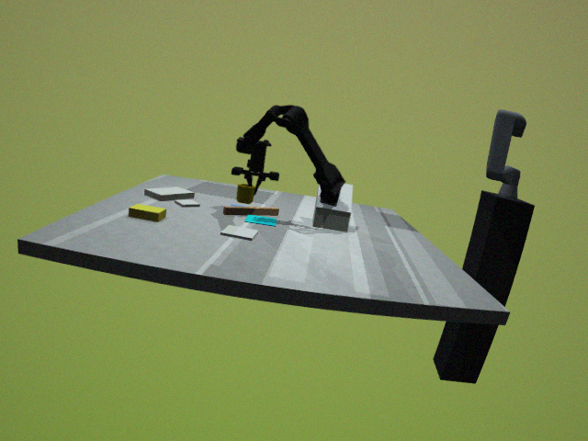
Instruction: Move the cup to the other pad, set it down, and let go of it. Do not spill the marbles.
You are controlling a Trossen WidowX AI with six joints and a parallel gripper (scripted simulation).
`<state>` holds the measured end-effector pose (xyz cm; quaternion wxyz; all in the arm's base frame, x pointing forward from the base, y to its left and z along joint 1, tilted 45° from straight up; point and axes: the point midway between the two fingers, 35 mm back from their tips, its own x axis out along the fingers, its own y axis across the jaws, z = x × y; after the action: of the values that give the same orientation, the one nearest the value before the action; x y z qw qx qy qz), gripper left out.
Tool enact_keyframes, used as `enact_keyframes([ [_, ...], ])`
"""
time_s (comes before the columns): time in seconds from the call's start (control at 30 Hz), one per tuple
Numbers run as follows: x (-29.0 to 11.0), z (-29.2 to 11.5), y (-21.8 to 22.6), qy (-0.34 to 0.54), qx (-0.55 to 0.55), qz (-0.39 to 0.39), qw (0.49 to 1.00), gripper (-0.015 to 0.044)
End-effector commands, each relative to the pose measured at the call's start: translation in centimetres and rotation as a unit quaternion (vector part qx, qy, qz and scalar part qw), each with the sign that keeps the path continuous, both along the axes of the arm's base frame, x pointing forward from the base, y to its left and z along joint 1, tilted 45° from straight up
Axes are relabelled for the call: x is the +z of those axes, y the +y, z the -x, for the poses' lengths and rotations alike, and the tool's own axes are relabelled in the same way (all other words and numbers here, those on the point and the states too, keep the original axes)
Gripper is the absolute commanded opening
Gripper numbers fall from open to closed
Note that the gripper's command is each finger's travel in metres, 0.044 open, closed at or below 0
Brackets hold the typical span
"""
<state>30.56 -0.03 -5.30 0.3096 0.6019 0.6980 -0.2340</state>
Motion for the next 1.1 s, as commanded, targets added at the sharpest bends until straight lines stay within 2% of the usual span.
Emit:
enact_keyframes([
  [0.0, 1.51, -0.26, -1.50, -0.007, 0.000, 0.004, 1.000, 0.0000],
  [1.07, 2.45, 0.74, -1.02, -0.004, -0.002, 0.001, 1.000, 0.0000],
])
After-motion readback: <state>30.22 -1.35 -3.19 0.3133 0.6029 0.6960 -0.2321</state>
